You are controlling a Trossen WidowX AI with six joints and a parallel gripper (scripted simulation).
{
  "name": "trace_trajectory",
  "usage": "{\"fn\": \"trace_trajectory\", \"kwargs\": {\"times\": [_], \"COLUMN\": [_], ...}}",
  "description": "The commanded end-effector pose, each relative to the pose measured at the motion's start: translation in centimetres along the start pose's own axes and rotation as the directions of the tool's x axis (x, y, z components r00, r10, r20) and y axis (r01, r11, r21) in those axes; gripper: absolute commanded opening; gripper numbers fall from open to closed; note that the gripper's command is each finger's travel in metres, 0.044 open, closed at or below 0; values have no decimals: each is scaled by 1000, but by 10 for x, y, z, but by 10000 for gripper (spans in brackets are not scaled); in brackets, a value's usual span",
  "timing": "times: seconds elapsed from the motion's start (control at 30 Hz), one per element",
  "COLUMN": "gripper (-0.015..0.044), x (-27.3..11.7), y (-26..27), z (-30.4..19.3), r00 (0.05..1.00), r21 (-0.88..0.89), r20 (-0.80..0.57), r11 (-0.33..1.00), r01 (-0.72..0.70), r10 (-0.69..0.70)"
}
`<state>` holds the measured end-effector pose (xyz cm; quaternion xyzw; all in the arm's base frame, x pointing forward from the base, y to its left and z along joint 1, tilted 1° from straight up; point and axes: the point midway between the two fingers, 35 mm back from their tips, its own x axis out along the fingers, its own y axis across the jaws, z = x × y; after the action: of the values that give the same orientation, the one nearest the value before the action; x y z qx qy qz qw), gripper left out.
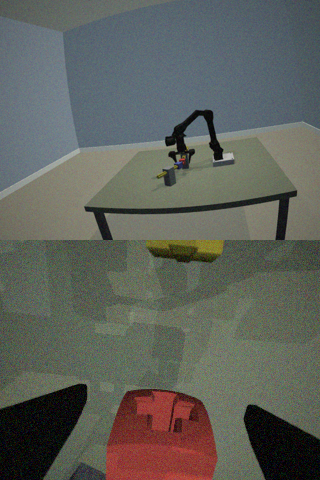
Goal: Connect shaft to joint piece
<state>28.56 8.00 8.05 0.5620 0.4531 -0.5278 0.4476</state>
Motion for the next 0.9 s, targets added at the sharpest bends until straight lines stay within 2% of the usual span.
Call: {"fn": "trace_trajectory", "kwargs": {"times": [0.0,0.13,0.43,0.87], "gripper": [440,440,440,440], "x": [-9,-11,-40,-83], "y": [0,1,6,9], "z": [-1,-1,-4,-7], "r00": [1000,1000,1000,1000], "r21": [-4,-27,-327,-707], "r20": [-19,-19,-13,-4], "r11": [1000,1000,945,707], "r01": [-5,-6,-15,-16], "r10": [5,6,11,19]}}
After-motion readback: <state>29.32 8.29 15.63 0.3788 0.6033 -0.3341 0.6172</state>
